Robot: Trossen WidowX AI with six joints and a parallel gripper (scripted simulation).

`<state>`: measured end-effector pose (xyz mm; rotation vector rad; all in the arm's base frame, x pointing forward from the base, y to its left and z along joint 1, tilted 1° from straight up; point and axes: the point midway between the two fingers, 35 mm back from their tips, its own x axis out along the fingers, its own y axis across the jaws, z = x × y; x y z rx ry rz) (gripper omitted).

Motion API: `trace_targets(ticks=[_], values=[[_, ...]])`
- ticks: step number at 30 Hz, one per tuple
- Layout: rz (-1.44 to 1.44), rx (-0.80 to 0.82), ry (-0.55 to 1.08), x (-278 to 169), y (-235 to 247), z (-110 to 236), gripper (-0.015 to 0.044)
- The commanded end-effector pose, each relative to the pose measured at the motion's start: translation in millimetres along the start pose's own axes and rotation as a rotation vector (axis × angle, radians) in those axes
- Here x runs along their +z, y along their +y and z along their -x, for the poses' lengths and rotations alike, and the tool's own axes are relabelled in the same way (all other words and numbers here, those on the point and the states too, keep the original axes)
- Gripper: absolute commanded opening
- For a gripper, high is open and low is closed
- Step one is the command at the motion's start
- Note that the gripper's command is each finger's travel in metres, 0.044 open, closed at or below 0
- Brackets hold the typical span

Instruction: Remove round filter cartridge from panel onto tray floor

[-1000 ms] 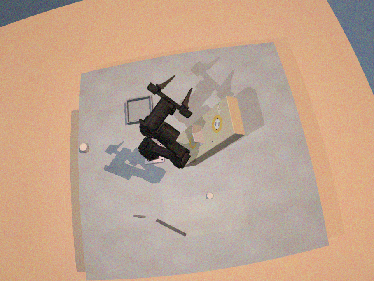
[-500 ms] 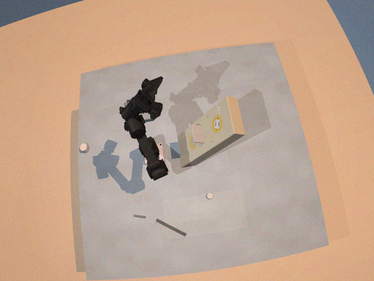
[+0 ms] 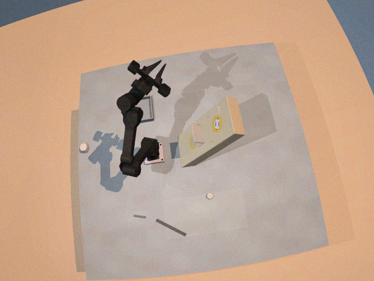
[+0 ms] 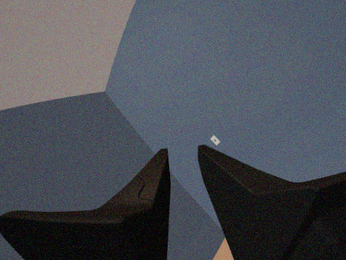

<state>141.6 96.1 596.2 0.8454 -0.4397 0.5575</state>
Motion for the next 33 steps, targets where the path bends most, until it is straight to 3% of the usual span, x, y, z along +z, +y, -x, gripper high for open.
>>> trace_targets(ticks=[1, 7, 13, 18, 24, 33], values=[[0.394, -0.063, 0.098, -31, -26, -11, 0.0089], [0.963, -0.183, 0.347, -67, -96, -16, 0.0089], [1.28, -0.291, 0.626, -80, -169, 0, 0.0089], [1.486, -0.332, 0.925, -82, -226, 29, 0.0089], [1.593, -0.306, 1.354, -78, -285, 89, 0.0089], [1.593, -0.298, 1.399, -77, -290, 96, 0.0089]])
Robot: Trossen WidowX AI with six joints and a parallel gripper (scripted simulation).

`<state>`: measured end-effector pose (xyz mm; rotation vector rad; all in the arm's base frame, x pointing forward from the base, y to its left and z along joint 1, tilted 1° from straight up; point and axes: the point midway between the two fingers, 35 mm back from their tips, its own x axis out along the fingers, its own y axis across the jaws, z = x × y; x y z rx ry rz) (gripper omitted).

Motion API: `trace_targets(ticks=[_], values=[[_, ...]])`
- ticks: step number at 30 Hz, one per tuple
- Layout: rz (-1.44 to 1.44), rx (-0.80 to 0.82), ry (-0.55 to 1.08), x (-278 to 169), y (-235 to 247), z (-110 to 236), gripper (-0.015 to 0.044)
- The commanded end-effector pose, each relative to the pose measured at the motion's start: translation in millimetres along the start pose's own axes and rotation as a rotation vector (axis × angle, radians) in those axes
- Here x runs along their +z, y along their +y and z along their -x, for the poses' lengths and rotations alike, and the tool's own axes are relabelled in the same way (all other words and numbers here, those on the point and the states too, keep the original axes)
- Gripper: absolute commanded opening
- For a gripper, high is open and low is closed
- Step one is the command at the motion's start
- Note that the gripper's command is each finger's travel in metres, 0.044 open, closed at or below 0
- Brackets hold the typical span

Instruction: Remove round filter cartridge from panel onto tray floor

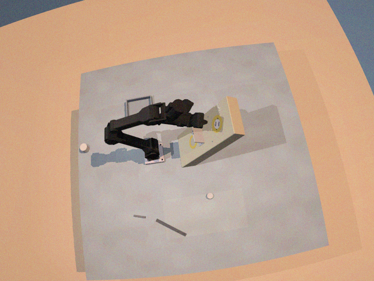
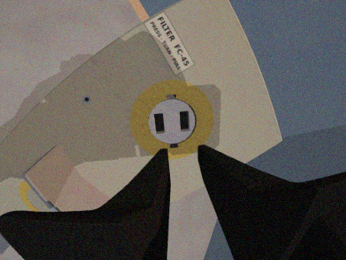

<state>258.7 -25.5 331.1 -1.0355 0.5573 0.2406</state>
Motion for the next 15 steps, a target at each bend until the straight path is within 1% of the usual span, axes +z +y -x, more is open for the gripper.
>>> trace_targets(ticks=[1, 15], values=[[0.008, 0.008, 0.001, -1, 1, -1, 0.0089], [0.008, 0.006, 0.0, 0, 0, -23, 0.0089]])
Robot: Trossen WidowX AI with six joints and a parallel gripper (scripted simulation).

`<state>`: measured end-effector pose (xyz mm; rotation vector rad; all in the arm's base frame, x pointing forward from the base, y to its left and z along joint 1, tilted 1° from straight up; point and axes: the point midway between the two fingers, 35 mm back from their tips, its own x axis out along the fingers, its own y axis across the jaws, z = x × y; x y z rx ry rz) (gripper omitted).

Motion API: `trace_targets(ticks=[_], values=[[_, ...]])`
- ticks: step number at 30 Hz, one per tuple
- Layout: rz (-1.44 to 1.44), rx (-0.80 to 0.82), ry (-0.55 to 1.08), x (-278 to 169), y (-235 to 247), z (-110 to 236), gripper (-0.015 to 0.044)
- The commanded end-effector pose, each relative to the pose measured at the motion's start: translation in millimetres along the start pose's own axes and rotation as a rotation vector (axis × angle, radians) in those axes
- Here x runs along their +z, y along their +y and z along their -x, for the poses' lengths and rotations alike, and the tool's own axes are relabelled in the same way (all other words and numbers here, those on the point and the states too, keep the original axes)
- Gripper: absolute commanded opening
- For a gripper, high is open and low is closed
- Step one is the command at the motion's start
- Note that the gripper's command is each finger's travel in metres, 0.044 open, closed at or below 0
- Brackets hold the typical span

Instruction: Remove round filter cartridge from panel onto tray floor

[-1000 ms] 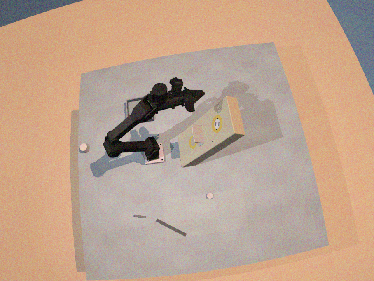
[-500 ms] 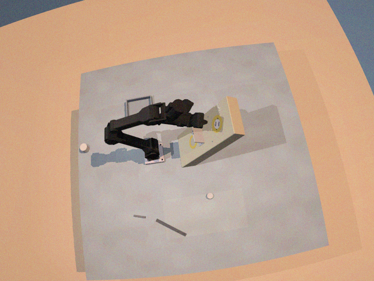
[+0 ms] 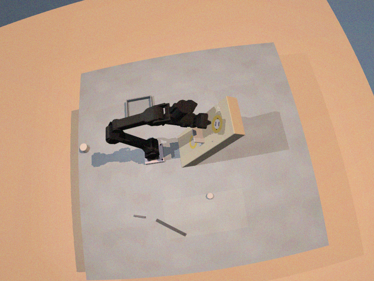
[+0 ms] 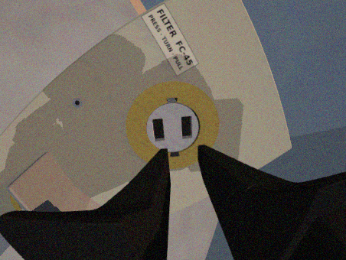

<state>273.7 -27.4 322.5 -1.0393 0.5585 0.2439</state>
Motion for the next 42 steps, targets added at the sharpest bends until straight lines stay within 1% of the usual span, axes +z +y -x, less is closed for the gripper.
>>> trace_targets(ticks=[1, 21, 42], values=[[0.003, 0.004, 0.0, 0, 1, -7, 0.0089], [0.003, 0.002, -0.001, -1, 2, -38, 0.0089], [0.003, 0.002, -0.001, 0, 1, -38, 0.0089]])
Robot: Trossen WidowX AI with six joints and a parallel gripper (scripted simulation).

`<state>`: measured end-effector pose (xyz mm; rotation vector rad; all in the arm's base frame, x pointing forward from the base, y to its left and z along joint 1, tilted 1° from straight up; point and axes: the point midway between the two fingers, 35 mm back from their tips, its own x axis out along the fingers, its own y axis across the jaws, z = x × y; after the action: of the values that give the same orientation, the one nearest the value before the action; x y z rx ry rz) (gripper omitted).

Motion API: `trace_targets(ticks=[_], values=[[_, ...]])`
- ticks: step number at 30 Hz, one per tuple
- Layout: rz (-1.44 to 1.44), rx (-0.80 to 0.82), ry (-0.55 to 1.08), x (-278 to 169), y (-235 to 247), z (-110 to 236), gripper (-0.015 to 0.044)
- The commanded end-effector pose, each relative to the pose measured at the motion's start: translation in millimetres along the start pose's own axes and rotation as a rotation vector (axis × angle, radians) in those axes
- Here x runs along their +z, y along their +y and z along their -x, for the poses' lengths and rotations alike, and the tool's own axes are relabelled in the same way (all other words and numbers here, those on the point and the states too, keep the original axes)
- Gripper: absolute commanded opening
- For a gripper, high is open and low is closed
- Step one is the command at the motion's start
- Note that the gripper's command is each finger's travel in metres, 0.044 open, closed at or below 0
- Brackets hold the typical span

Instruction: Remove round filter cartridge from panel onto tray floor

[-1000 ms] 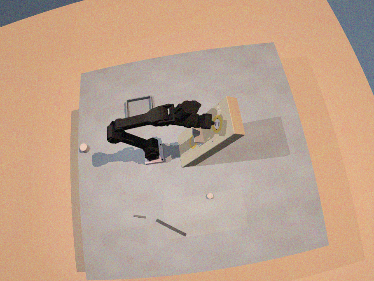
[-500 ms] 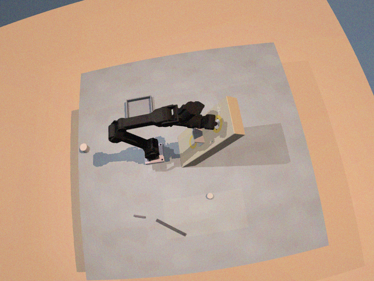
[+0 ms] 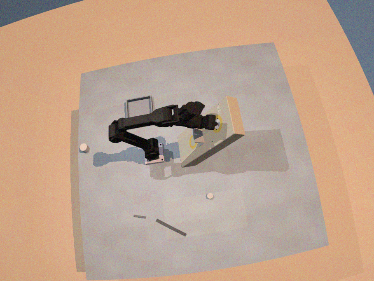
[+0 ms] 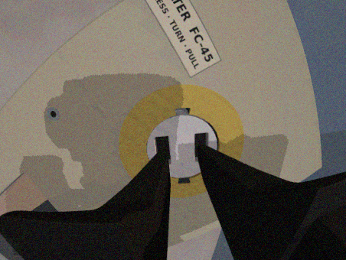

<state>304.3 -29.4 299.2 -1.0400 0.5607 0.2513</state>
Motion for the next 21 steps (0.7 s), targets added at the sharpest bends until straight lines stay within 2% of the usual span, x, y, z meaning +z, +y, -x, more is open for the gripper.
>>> trace_targets(ticks=[1, 21], values=[[0.0, -0.005, 0.0, 0.7, -1.9, 0.5, 0.0089], [0.0, -0.005, 0.0, 0.6, -1.9, -2.4, 0.0089]])
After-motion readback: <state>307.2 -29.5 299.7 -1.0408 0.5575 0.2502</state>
